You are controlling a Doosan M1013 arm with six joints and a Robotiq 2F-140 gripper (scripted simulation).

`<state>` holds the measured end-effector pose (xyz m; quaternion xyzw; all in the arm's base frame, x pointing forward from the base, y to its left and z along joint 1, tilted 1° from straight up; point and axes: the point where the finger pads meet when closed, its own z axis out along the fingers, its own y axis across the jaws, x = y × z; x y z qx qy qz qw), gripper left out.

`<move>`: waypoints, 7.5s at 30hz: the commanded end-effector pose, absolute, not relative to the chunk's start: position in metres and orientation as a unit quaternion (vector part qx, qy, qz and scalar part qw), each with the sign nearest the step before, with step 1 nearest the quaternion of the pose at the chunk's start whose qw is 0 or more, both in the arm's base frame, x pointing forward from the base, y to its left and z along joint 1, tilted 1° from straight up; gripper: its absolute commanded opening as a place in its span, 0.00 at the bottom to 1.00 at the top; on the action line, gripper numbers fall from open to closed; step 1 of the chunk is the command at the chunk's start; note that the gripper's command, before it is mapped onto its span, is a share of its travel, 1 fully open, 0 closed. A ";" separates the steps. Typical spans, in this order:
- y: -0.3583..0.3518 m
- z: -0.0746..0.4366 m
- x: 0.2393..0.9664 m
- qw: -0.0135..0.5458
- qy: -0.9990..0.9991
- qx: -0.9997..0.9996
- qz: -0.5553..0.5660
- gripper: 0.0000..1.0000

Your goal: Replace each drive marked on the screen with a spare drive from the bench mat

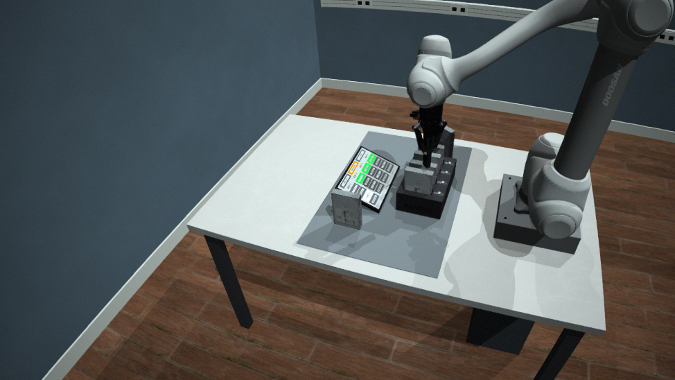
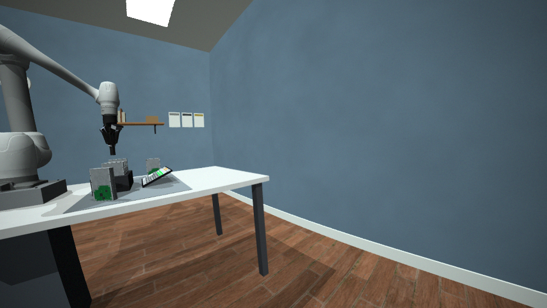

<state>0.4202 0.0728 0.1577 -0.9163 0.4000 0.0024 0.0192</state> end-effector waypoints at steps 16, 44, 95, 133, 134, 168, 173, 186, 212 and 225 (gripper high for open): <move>0.072 0.157 0.445 -0.001 0.721 -0.693 -0.005 0.89; 0.072 0.157 0.445 -0.001 0.721 -0.693 -0.005 0.89; 0.072 0.137 0.445 -0.001 0.721 -0.693 -0.005 0.89; 0.072 0.135 0.445 -0.001 0.721 -0.693 -0.005 0.89; 0.072 0.134 0.445 -0.001 0.721 -0.693 -0.005 0.89; 0.072 0.074 0.446 -0.001 0.721 -0.693 -0.005 0.89; 0.072 0.065 0.446 -0.001 0.721 -0.693 -0.005 0.89; 0.072 0.055 0.446 -0.001 0.721 -0.693 -0.005 0.89; 0.072 0.055 0.446 -0.001 0.721 -0.693 -0.005 0.72; 0.072 0.056 0.446 -0.001 0.721 -0.693 -0.005 0.72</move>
